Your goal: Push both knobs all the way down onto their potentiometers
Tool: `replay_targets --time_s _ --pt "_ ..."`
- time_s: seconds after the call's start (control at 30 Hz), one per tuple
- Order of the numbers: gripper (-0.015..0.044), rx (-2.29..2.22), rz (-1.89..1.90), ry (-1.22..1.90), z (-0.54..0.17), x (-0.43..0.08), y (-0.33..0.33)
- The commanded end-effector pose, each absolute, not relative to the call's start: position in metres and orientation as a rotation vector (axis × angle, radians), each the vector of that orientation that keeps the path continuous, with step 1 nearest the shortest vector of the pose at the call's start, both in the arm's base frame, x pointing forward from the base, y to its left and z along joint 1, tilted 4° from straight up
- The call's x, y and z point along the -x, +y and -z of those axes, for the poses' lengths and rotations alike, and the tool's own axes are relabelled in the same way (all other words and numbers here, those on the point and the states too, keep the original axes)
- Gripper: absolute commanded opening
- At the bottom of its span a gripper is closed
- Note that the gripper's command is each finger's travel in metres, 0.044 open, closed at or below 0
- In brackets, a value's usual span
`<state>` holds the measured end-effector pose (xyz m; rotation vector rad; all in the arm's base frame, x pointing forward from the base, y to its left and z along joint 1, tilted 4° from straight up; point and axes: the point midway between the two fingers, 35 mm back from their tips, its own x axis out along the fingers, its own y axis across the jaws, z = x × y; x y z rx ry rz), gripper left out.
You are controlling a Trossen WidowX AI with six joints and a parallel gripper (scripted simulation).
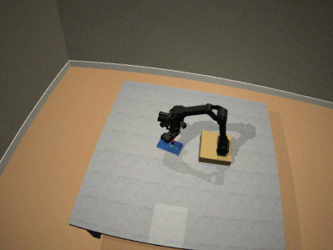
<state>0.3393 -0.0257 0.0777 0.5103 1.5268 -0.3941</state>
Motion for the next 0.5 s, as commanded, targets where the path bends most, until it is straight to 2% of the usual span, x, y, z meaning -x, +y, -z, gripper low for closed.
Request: replay_targets --time_s 0.0,0.47 --pt "0.0000 -0.510 0.402 1.539 -0.0668 -0.3368 -0.0253" --pt "0.0000 -0.510 0.402 1.539 -0.0671 -0.3368 -0.0253"
